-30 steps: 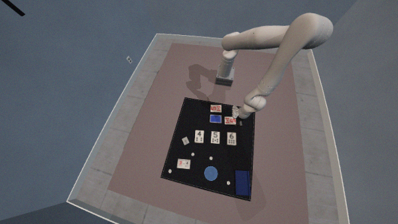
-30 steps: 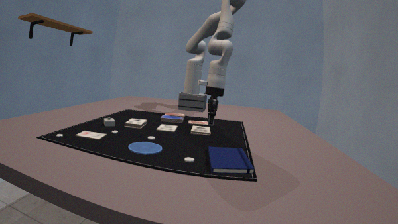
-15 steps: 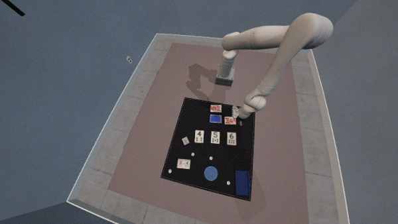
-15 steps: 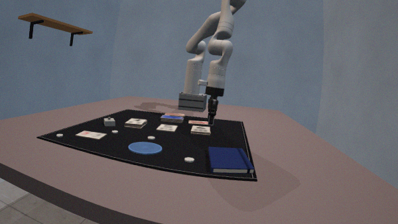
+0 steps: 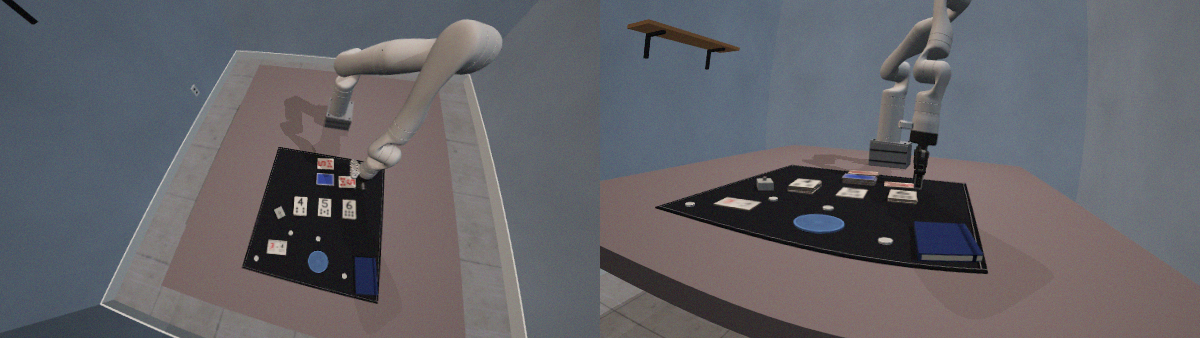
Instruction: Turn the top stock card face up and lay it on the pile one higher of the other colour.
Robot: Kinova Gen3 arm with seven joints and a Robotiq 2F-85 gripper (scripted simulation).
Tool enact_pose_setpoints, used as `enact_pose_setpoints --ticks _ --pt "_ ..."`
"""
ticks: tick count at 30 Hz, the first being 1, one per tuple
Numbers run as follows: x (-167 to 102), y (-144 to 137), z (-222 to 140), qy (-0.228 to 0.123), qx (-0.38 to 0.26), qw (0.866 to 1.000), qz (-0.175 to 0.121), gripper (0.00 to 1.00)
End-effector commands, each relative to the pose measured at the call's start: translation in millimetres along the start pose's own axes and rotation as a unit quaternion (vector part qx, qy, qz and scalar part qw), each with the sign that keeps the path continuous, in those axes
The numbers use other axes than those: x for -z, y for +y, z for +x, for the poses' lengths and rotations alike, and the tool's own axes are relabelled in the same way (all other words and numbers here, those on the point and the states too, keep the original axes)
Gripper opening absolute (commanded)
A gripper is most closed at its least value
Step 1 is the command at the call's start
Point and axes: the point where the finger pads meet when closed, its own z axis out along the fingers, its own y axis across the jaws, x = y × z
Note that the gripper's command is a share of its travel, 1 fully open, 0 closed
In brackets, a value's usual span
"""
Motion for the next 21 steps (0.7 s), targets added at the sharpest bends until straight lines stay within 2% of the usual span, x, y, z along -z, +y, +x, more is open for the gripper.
enact_pose_setpoints --ticks 1,21 --pt "-0.1 -0.4 -2.8 -0.002 -0.004 1.000 -0.001 0.85" --pt "0.9 -0.1 -2.6 -0.002 -0.005 1.000 -0.002 0.85"
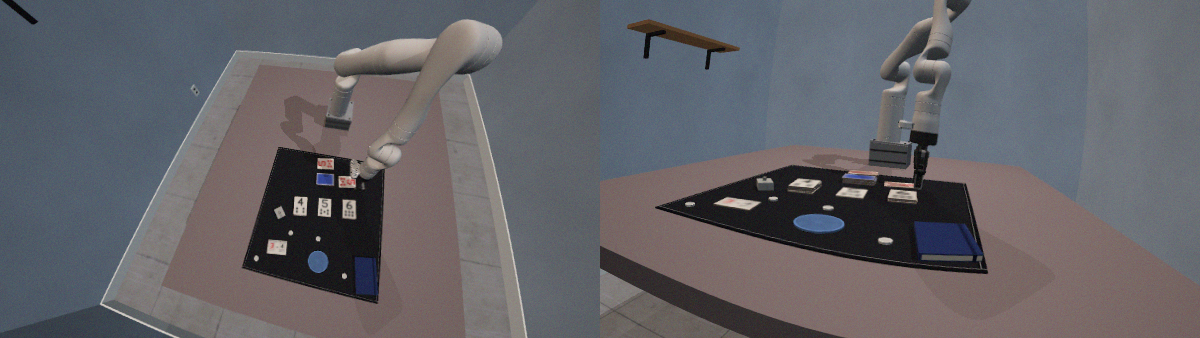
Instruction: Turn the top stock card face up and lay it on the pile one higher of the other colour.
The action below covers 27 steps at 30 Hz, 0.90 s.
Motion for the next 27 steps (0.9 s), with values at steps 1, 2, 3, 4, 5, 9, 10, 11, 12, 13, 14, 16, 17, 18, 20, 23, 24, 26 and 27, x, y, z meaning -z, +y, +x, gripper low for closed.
enact_pose_setpoints --ticks 1,2,3,4,5,9,10,11,12,13,14,16,17,18,20,23,24,26,27 --pt "1.8 -0.1 -2.3 -0.002 -0.005 1.000 -0.001 0.85" --pt "3.0 0.3 -2.1 -0.002 -0.005 1.000 -0.002 0.85" --pt "3.0 0.3 -2.1 -0.002 -0.005 1.000 -0.002 0.85" --pt "3.0 0.3 -2.1 -0.002 -0.005 1.000 -0.002 0.85" --pt "4.8 0.7 -1.8 -0.002 -0.005 1.000 -0.002 0.85" --pt "17.1 0.8 -1.7 -0.003 -0.005 1.000 -0.001 0.85" --pt "20.6 0.8 -1.5 -0.003 -0.005 1.000 -0.001 0.85" --pt "24.4 0.8 -1.3 -0.003 -0.005 1.000 -0.001 0.85" --pt "28.5 0.8 -1.1 -0.003 -0.005 1.000 -0.001 0.85" --pt "32.9 0.8 -0.9 -0.003 -0.005 1.000 -0.001 0.85" --pt "37.3 0.9 -0.6 -0.003 -0.005 1.000 -0.001 0.85" --pt "46.6 0.9 -0.2 -0.003 -0.005 1.000 -0.001 0.85" --pt "51.3 0.9 0.1 -0.003 -0.005 1.000 -0.001 0.85" --pt "55.9 1.0 0.3 -0.003 -0.005 1.000 -0.001 0.85" --pt "60.4 0.9 0.5 -0.003 -0.005 1.000 -0.001 0.85" --pt "69.0 0.0 0.5 -0.004 -0.005 1.000 0.000 0.85" --pt "72.8 -0.2 0.7 -0.004 -0.005 1.000 0.000 0.85" --pt "79.7 -0.6 0.8 -0.004 -0.005 1.000 0.000 0.85" --pt "82.6 -0.9 0.9 -0.004 -0.005 1.000 0.000 0.85"
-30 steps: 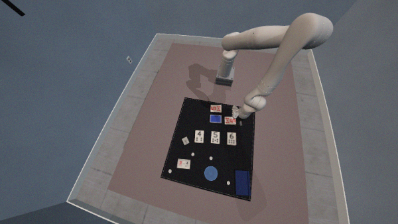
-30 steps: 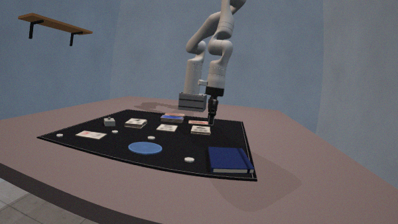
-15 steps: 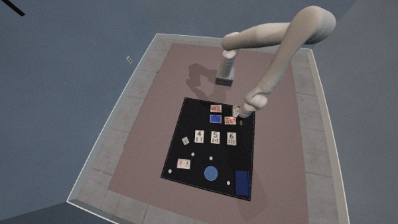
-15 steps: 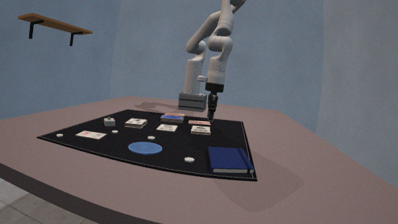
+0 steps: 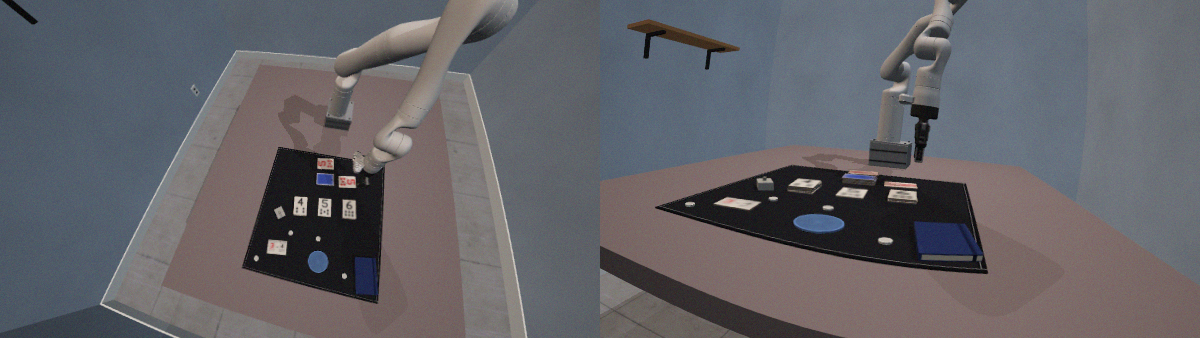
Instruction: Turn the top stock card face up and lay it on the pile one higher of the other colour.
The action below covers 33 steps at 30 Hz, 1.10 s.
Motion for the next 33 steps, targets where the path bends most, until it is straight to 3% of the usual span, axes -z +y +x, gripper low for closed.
enact_pose_setpoints --ticks 1,33 --pt "14.8 -0.1 -6.6 -0.004 0.001 1.000 0.002 0.85" --pt "19.3 2.2 -4.7 -0.008 0.001 1.000 -0.001 0.85"
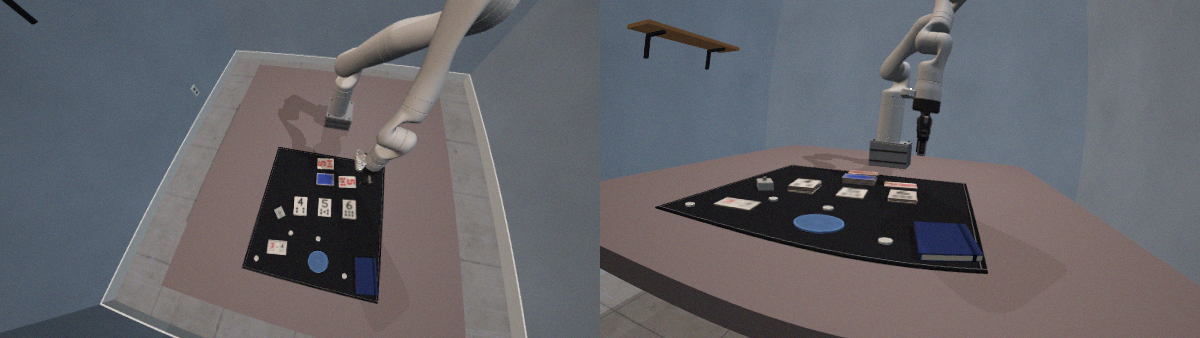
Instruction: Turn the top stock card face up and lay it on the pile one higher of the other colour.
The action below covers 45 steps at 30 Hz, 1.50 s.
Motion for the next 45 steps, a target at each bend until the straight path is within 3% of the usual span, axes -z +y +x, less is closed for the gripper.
enact_pose_setpoints --ticks 1,45 --pt "1.4 0.6 -0.8 -0.006 -0.002 1.000 -0.001 0.85" --pt "1.2 1.5 0.2 -0.026 -0.003 1.000 -0.002 0.85"
